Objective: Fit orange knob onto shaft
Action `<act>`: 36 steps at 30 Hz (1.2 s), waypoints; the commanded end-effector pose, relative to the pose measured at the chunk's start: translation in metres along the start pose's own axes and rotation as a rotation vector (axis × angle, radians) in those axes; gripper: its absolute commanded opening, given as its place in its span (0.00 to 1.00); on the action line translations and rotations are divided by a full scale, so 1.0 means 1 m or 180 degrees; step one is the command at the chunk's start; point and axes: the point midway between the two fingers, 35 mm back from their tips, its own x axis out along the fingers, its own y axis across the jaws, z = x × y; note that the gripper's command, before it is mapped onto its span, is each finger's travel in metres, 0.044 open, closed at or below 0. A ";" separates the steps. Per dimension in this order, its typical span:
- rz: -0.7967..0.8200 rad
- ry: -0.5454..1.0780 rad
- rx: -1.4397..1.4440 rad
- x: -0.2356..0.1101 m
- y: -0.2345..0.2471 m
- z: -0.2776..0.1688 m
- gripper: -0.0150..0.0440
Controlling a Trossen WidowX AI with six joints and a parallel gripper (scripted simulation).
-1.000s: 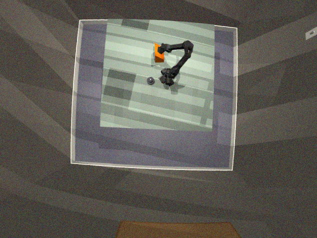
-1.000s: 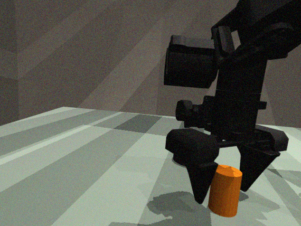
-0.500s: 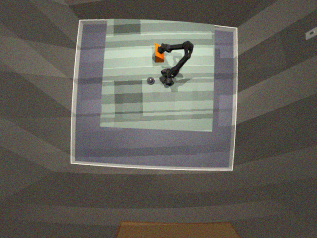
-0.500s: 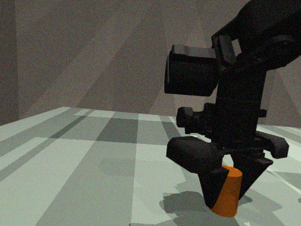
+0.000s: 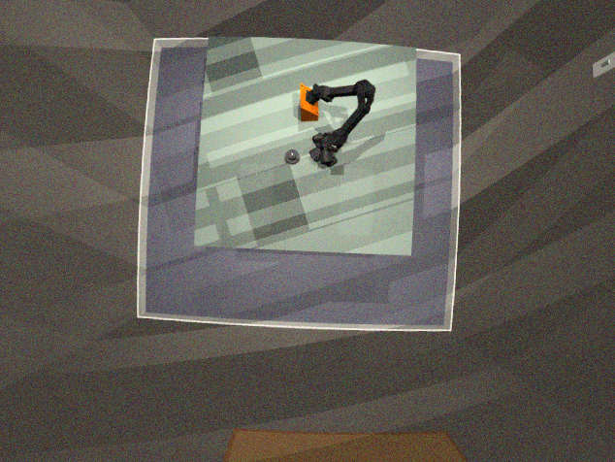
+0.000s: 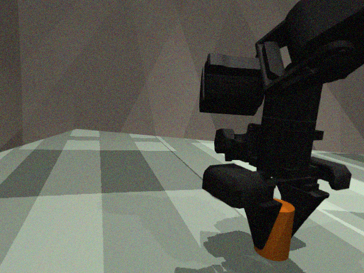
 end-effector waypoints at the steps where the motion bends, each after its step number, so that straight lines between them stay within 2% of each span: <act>1: 0.0016 -0.0029 -0.0029 -0.009 0.004 0.003 0.25; 36: 0.0013 -0.0044 -0.0010 -0.114 0.006 0.011 0.25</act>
